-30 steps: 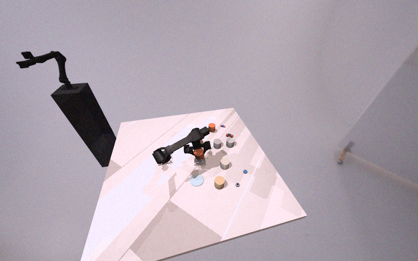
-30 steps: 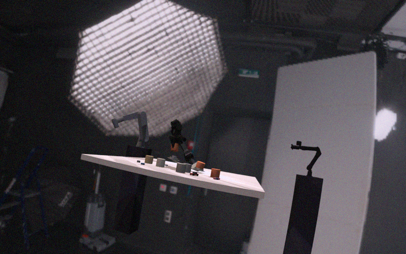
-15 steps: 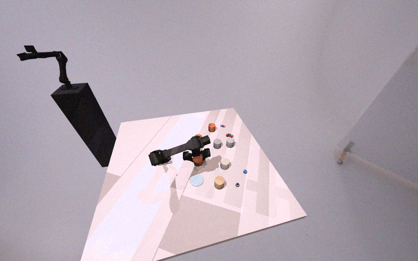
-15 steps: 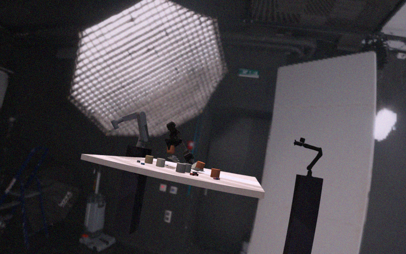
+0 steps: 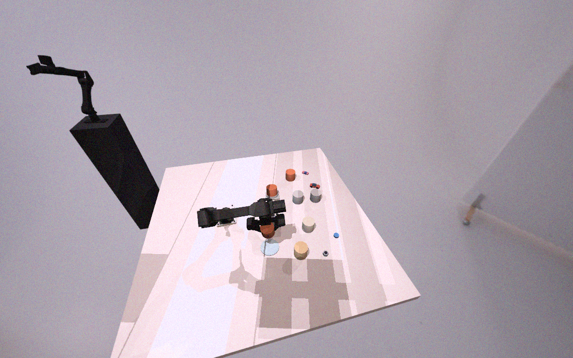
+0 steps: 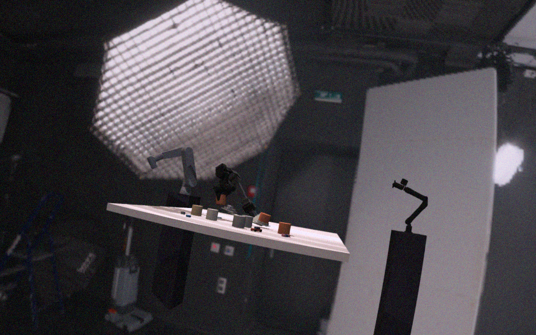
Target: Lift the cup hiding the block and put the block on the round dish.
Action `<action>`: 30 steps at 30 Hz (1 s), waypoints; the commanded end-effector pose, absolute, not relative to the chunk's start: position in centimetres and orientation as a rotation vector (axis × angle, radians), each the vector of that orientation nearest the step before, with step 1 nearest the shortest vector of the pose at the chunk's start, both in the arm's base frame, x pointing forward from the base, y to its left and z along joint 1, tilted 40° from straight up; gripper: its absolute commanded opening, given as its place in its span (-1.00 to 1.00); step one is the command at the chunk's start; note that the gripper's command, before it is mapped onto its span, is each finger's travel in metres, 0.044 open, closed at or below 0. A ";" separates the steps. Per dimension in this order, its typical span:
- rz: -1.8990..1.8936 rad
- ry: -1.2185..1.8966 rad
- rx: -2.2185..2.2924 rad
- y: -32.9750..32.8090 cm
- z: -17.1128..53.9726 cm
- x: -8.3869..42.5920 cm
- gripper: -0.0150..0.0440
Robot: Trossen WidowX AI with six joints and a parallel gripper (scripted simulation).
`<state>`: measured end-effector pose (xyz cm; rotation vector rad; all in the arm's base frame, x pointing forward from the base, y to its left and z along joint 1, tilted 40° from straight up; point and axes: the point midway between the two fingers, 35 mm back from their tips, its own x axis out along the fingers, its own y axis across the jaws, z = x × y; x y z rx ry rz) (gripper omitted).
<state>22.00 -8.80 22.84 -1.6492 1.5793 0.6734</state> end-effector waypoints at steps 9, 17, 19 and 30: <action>0.668 1.601 -1.638 -11.9 23.3 19.1 -0.49; 0.660 1.626 -1.634 -13.6 23.6 17.1 -0.49; 0.658 1.632 -1.634 -14.0 23.6 16.6 -0.49; 0.644 1.675 -1.633 -15.8 23.9 13.6 -0.49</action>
